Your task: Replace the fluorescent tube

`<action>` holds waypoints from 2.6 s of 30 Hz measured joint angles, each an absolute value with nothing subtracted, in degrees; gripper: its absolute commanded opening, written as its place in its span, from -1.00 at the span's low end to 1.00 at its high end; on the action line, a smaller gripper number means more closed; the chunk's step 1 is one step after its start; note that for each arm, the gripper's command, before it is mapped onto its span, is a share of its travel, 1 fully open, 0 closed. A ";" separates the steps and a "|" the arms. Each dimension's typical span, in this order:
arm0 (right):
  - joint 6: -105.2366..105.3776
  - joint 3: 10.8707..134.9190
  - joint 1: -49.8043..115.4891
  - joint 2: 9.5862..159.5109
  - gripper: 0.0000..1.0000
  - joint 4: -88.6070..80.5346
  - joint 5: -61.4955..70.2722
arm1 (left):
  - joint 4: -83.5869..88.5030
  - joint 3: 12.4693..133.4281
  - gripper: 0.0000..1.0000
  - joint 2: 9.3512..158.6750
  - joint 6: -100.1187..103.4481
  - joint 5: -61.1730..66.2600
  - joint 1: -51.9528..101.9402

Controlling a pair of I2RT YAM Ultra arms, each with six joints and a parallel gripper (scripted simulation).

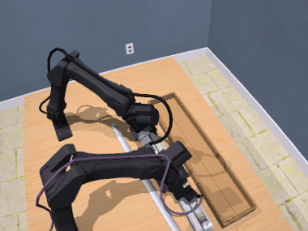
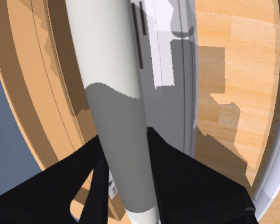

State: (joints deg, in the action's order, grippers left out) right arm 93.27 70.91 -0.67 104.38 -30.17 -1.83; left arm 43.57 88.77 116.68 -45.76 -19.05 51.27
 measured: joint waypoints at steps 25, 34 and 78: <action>93.27 85.78 -0.99 112.44 -0.78 -47.79 -0.99 | 57.87 102.02 -0.78 123.11 -46.85 -10.59 48.12; 93.19 92.60 -1.10 116.44 -0.78 -55.20 -0.71 | 63.96 108.22 -0.78 126.45 -47.62 -7.11 46.81; 93.14 99.55 -1.19 119.94 -0.02 -60.36 -0.43 | 68.07 114.83 -0.02 129.49 -48.23 -4.82 45.63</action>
